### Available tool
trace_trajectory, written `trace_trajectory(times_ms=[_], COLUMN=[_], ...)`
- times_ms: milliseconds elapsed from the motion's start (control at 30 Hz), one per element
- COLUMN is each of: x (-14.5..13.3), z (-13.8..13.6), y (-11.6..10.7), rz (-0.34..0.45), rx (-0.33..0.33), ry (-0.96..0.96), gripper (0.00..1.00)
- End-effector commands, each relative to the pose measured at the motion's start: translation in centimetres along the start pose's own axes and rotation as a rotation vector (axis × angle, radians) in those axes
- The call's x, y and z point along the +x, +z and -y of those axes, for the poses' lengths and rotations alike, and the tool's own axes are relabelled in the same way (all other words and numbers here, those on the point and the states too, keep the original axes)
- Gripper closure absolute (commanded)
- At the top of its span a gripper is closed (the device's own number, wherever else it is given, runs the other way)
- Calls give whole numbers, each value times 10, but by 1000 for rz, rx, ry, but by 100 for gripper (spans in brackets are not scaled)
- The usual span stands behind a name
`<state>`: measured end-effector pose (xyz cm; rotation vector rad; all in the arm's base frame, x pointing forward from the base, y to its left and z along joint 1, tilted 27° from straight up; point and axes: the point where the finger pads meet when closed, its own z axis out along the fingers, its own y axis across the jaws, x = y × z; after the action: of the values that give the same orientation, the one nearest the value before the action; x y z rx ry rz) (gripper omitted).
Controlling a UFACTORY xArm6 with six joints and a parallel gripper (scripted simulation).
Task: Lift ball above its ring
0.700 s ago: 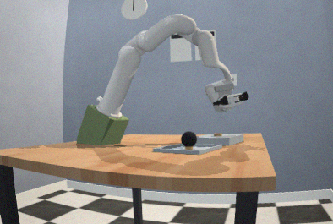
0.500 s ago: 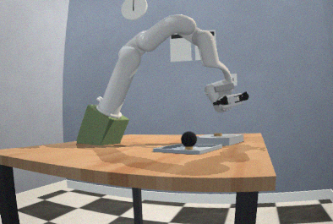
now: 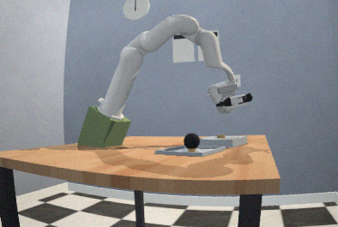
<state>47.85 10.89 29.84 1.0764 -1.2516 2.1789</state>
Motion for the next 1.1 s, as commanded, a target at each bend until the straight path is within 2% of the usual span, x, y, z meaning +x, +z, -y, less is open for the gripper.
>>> trace_trajectory(times_ms=[0, 167, 333, 400, 767, 900, 967, 1000, 1067], x=[1, 0, -3, -3, -10, -14, -14, -14, -17], z=[0, -13, -40, -40, -123, -155, -155, -160, -171], y=[1, 2, 12, 12, 35, 42, 42, 44, 45], rz=[13, 104, 288, 288, 862, 1036, 1036, 1136, 1203], rx=[-6, -45, -130, -130, -388, -474, -474, -509, -542], ry=[7, 32, 73, 73, 214, 253, 253, 277, 286], gripper=[0, 0, 0, 0, 0, 0, 0, 0, 0])
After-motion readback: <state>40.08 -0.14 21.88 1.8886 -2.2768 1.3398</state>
